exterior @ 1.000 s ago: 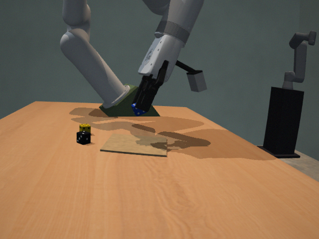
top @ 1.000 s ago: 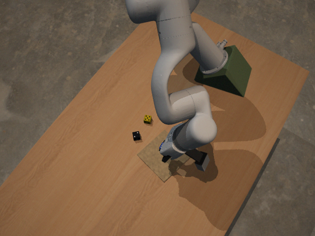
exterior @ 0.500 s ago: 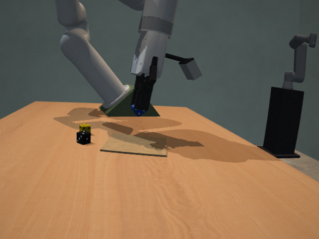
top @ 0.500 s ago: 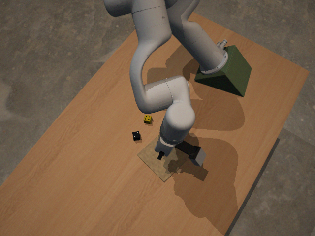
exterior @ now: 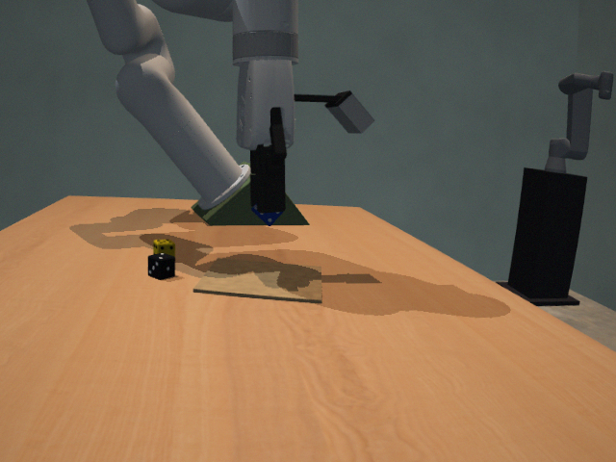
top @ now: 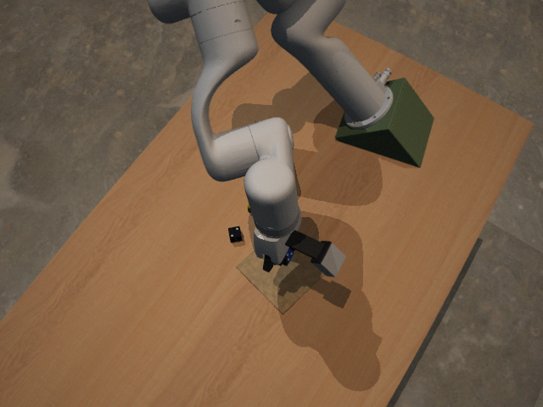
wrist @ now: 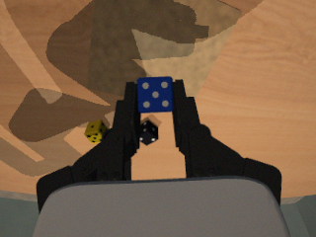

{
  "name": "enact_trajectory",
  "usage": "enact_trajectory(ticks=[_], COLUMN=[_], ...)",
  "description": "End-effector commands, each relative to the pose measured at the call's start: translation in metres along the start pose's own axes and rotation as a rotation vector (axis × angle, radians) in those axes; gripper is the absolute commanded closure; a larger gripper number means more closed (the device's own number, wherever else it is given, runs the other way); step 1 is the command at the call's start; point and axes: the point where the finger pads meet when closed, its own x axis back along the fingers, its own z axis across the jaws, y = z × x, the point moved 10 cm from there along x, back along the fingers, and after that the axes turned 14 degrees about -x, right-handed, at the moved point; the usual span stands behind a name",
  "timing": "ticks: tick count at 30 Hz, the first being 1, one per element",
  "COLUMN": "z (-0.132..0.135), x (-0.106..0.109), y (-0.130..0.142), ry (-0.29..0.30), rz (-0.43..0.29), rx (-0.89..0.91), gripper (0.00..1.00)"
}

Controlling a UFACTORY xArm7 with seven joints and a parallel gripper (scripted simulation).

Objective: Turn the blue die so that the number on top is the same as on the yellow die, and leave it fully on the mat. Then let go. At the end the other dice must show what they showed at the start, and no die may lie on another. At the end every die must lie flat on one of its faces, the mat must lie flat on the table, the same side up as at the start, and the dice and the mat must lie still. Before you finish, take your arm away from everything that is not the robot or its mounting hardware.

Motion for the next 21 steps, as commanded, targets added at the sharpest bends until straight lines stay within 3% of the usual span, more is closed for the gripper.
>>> enact_trajectory(ticks=[1,3,9,21], z=[0.003,0.004,0.006,0.012], x=[0.001,0.001,0.000,-0.008], y=[0.012,0.016,0.021,0.047], ry=[-0.025,-0.032,-0.039,-0.096], rz=[0.121,0.162,0.181,0.420], rx=[0.004,0.003,0.004,0.004], gripper=[0.79,0.79,0.79,0.79])
